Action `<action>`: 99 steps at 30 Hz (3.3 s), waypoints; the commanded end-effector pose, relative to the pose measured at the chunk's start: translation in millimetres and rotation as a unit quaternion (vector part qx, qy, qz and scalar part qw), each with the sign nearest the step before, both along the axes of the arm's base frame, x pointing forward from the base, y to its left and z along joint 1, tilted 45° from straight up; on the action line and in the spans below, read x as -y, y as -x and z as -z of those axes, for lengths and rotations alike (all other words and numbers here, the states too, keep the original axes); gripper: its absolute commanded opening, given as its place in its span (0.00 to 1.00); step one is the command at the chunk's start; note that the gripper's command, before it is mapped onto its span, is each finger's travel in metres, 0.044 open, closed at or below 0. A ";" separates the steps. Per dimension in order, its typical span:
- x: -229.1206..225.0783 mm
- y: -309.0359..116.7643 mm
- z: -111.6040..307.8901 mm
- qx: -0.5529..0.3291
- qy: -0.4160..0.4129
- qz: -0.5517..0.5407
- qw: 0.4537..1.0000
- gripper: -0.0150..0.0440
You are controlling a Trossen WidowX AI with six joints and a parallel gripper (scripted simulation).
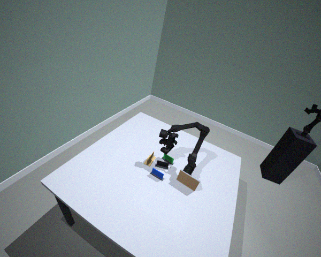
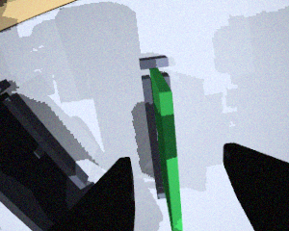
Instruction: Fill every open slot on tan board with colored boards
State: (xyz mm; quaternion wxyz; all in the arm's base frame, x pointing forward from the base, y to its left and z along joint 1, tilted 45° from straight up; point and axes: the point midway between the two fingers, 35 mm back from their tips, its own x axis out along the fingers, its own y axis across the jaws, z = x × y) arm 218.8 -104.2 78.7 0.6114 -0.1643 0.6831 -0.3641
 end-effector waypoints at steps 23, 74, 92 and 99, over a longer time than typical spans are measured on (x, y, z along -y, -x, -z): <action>28.1 8.6 29.7 -0.001 0.002 -0.002 1.000 0.57; 16.4 5.2 18.0 -0.001 0.002 -0.002 1.000 0.25; -10.6 -2.7 -10.0 -0.001 0.001 -0.002 1.000 0.25; -21.2 -5.8 -21.1 -0.001 0.001 -0.002 1.000 0.25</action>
